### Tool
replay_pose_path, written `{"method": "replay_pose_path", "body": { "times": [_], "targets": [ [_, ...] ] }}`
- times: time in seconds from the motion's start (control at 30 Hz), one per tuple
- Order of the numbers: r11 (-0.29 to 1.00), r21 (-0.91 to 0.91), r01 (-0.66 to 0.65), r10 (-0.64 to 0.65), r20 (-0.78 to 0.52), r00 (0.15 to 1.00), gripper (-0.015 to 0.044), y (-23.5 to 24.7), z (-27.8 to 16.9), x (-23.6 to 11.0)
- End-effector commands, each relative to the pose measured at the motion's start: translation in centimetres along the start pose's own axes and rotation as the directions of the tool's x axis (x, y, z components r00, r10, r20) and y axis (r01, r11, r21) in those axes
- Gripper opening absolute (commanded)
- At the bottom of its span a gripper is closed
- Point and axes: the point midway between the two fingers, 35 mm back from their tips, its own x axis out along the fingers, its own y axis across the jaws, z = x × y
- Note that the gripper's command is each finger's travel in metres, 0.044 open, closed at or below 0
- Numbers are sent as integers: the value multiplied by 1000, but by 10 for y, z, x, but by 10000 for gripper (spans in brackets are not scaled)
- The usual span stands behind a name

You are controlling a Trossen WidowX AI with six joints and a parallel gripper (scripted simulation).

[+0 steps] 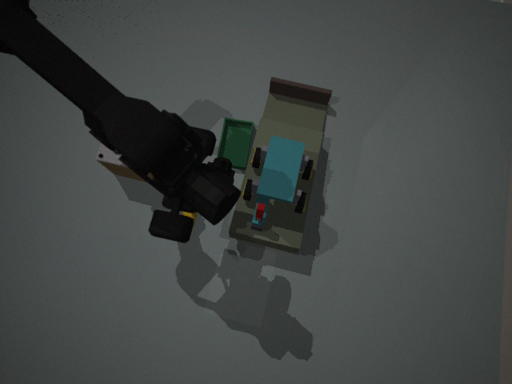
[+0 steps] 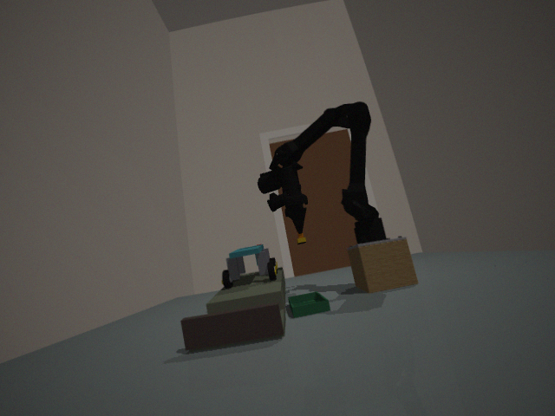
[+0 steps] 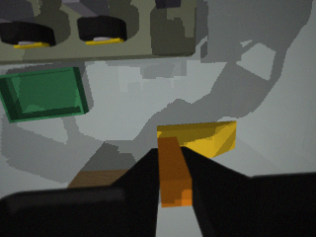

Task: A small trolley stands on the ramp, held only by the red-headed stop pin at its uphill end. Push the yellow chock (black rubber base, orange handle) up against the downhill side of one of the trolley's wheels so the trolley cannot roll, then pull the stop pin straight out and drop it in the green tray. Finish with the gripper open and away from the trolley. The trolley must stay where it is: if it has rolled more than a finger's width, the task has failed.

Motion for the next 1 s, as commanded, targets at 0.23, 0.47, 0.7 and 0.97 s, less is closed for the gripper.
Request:
{"method": "replay_pose_path", "body": {
  "times": [0.23,0.47,0.7,0.97],
  "targets": [
    [1000,23,0,0,0,1000,0,32,10,3],
    [1000,24,-2,1,1,1000,0,53,17,4],
    [1000,24,-3,3,1,1000,0,75,24,4],
    [1000,24,-6,6,2,1000,0,101,32,5]
  ]
}}
